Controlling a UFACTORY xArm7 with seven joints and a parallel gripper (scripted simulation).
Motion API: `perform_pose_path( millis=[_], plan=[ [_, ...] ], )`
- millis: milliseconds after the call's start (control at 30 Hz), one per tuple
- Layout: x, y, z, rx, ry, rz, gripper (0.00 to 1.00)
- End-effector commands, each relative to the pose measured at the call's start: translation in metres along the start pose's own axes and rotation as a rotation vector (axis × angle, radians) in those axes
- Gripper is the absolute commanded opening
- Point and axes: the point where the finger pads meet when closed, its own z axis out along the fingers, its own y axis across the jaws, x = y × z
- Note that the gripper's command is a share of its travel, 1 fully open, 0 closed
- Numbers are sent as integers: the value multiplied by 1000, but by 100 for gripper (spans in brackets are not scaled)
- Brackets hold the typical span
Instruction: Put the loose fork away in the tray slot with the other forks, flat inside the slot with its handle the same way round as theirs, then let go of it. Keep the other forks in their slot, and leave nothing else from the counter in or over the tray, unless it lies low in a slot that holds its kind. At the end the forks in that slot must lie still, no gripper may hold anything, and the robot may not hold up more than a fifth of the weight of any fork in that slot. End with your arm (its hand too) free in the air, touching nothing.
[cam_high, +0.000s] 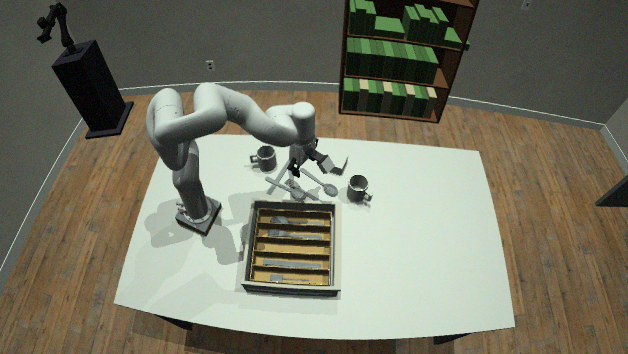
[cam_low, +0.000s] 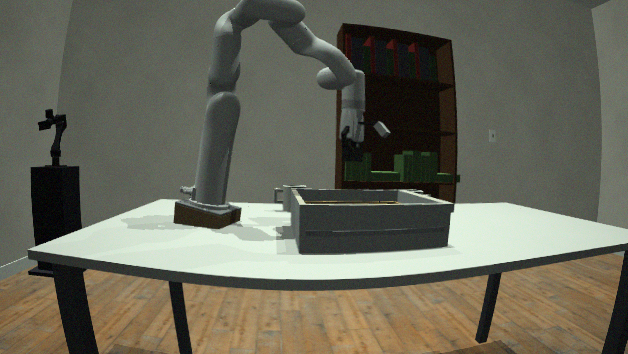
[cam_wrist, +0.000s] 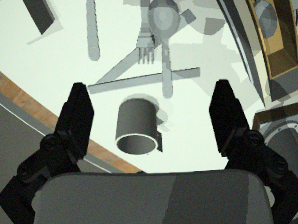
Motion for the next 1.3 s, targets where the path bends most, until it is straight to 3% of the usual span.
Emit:
perform_pose_path(
  millis=[0, 300, 633, 700, 767, 1200, 1267],
  plan=[
    [1, -1, -1, 3, 3, -33, 100],
    [0, -2, 5, 3, 3, -232, 100],
    [-4, -4, 23, 0, 6, -781, 100],
    [-4, -4, 23, 0, 6, -781, 100],
    [-5, -5, 27, 1, 5, -981, 100],
    [-15, -7, 59, -32, 17, -1672, 100],
    [-15, -7, 59, -32, 17, -1672, 100]
  ],
)
